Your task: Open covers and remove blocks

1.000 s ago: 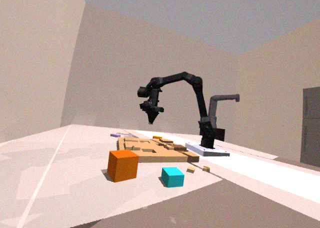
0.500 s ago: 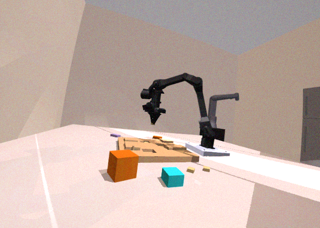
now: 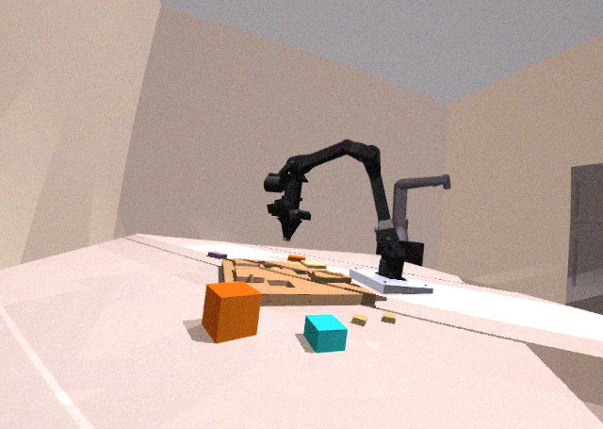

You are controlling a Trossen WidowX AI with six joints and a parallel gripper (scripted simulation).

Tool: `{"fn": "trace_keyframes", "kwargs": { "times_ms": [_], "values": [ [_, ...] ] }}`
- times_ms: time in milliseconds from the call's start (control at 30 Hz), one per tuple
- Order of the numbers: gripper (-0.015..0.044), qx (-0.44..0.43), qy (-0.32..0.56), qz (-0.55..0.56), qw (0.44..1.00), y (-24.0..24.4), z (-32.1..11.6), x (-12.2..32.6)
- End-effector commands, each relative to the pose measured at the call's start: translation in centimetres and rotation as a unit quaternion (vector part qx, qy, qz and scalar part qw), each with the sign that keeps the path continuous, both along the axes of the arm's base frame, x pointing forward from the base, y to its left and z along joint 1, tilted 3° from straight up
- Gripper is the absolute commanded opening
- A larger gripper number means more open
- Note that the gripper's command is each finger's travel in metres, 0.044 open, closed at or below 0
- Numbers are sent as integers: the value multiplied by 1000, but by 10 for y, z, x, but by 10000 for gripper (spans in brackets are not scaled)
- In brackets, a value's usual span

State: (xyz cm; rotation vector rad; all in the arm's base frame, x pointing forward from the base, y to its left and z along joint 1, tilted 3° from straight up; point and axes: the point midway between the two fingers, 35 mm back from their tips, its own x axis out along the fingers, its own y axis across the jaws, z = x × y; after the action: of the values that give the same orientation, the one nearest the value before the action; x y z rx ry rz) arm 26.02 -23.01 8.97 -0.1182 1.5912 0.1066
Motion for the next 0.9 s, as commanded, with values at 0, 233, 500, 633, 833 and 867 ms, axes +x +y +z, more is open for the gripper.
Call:
{"fn": "trace_keyframes", "kwargs": {
  "times_ms": [0,233,500,633,833,867],
  "values": [
    [80,1,3,1,1000,-1,-9,0],
    [80,1,3,1,1000,-1,-21,0],
    [80,1,3,1,1000,-1,-34,-1],
    [80,1,3,1,1000,-1,-40,-1],
    [80,1,3,1,1000,-1,-50,-2],
    [80,1,3,1,1000,-1,-52,-2]
  ]
}}
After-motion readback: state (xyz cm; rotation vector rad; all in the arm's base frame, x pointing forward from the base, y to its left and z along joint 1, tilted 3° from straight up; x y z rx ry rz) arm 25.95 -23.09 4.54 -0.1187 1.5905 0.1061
